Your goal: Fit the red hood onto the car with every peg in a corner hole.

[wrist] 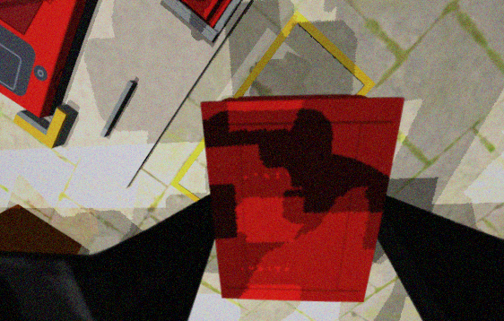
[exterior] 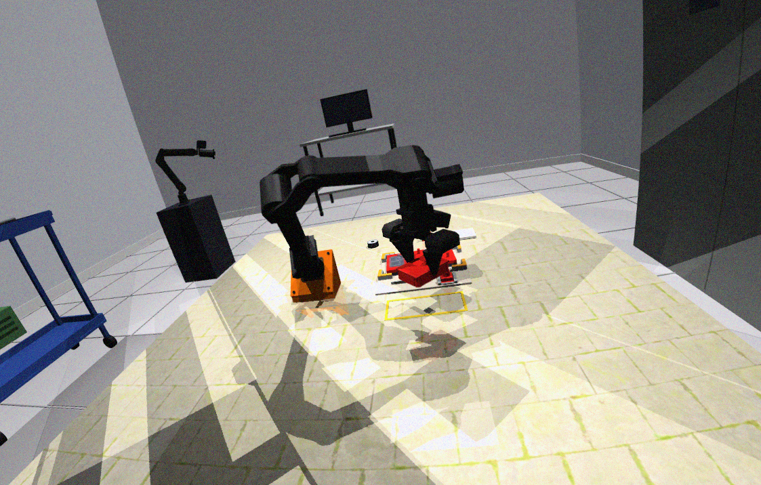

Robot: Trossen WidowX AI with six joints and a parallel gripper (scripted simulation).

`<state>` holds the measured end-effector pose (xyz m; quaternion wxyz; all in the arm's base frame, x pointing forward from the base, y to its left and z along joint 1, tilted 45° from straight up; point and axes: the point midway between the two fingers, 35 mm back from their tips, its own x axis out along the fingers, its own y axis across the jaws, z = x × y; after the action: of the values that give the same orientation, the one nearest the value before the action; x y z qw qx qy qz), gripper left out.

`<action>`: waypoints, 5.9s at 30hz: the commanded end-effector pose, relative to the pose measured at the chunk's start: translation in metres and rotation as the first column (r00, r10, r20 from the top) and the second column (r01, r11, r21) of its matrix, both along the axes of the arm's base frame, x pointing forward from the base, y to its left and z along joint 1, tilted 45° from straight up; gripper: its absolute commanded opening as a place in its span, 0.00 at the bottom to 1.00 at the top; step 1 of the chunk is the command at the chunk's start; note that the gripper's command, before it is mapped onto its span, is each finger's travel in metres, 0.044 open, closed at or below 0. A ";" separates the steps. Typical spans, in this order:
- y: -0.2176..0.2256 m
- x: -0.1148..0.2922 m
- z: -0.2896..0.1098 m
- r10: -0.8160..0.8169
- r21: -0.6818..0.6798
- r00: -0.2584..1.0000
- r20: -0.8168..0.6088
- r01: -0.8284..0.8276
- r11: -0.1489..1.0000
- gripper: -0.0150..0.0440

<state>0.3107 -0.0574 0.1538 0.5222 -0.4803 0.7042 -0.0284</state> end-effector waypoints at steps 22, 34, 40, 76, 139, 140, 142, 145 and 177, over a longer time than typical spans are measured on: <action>0.110 0.036 -0.093 -0.266 0.070 0.926 0.269 0.257 0.964 0.25; 0.157 0.034 -0.141 -0.382 0.103 0.842 0.382 0.372 0.923 0.25; 0.176 0.029 -0.163 -0.427 0.119 0.795 0.431 0.419 0.900 0.25; 0.142 0.030 -0.200 -0.428 0.118 0.793 0.434 0.421 0.900 0.25; 0.137 0.029 -0.206 -0.429 0.119 0.792 0.434 0.421 0.899 0.25; 0.137 0.029 -0.206 -0.429 0.119 0.792 0.434 0.421 0.899 0.25; 0.137 0.029 -0.205 -0.429 0.119 0.792 0.434 0.421 0.899 0.25; 0.138 0.029 -0.204 -0.429 0.119 0.792 0.434 0.421 0.899 0.25; 0.131 0.030 -0.211 -0.428 0.119 0.792 0.434 0.421 0.899 0.25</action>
<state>0.3395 0.0776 -0.0542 0.6543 -0.2864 0.6544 -0.2484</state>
